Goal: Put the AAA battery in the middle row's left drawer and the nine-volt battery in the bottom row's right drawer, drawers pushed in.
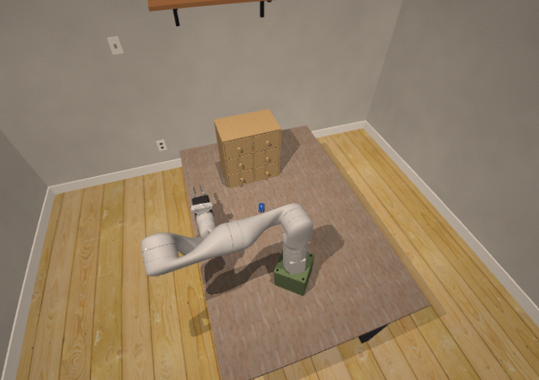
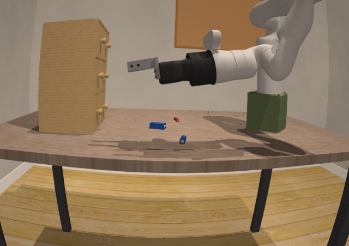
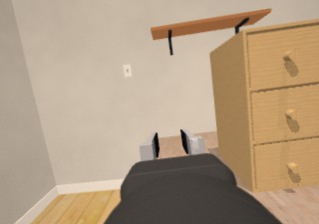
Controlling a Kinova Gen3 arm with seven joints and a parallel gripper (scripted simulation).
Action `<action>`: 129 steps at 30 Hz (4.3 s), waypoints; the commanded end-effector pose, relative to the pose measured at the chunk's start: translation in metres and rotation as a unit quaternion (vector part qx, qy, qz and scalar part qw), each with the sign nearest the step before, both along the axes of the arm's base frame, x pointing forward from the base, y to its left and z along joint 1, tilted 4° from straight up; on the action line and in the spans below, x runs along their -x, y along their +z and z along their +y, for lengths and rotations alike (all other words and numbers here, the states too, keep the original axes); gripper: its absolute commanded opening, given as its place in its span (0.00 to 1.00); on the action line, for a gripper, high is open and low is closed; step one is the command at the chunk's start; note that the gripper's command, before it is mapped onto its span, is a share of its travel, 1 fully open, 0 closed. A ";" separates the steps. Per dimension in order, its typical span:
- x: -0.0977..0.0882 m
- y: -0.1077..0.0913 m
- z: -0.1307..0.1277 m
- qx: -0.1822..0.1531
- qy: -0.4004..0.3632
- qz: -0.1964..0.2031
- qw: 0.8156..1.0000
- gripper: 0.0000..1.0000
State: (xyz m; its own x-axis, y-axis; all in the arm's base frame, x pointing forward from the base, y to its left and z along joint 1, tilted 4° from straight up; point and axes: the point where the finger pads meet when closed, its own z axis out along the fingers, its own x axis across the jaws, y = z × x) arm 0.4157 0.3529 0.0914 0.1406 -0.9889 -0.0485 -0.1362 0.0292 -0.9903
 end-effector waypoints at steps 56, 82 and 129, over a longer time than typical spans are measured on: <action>-0.020 -0.005 -0.045 -0.001 0.000 -0.001 1.000 0.67; -0.036 -0.010 -0.083 -0.001 0.000 -0.001 1.000 0.67; -0.063 -0.018 -0.144 -0.001 0.000 -0.001 1.000 0.67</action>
